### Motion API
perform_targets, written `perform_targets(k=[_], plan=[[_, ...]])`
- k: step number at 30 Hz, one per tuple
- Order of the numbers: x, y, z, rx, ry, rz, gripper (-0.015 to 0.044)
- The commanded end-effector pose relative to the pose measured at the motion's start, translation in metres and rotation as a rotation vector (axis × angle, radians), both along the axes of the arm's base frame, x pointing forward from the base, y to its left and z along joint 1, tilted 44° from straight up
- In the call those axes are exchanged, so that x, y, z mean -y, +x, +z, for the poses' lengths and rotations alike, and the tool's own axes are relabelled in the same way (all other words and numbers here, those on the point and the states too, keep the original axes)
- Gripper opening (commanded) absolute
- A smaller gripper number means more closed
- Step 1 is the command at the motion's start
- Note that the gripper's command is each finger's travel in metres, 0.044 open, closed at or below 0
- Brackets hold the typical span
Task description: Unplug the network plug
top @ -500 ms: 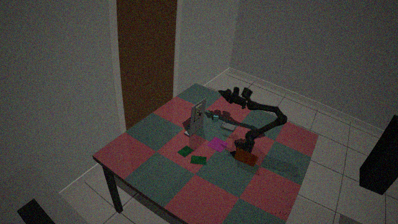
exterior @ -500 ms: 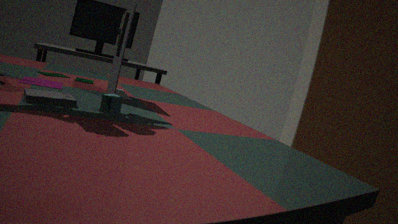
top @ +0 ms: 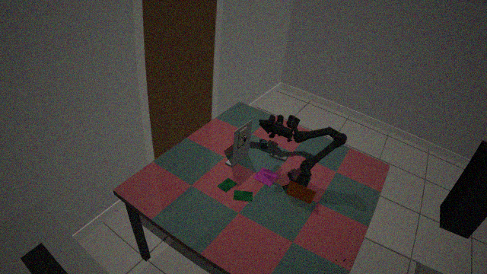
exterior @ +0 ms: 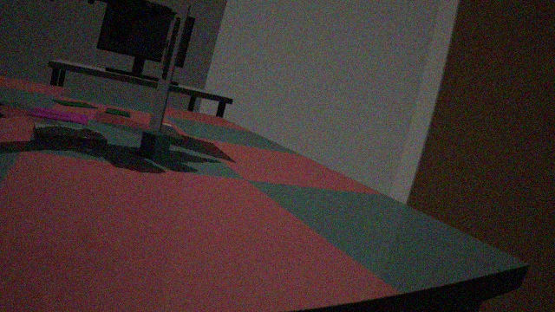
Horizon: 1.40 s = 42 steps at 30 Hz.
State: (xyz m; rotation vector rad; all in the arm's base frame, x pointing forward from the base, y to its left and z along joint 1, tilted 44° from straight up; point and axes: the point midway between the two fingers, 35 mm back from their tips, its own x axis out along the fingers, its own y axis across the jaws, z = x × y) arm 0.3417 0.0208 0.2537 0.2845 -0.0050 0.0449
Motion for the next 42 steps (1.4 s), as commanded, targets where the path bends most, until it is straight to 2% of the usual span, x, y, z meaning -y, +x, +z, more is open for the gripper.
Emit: perform_targets(k=[1,18,42], plan=[[-0.005,0.003,-0.023,-0.023,0.083,0.009,0.0156],[-0.027,-0.022,-0.121,-0.128,0.499,0.048,0.0156],[-0.026,0.004,-0.119,-0.130,0.515,0.049,0.0156]])
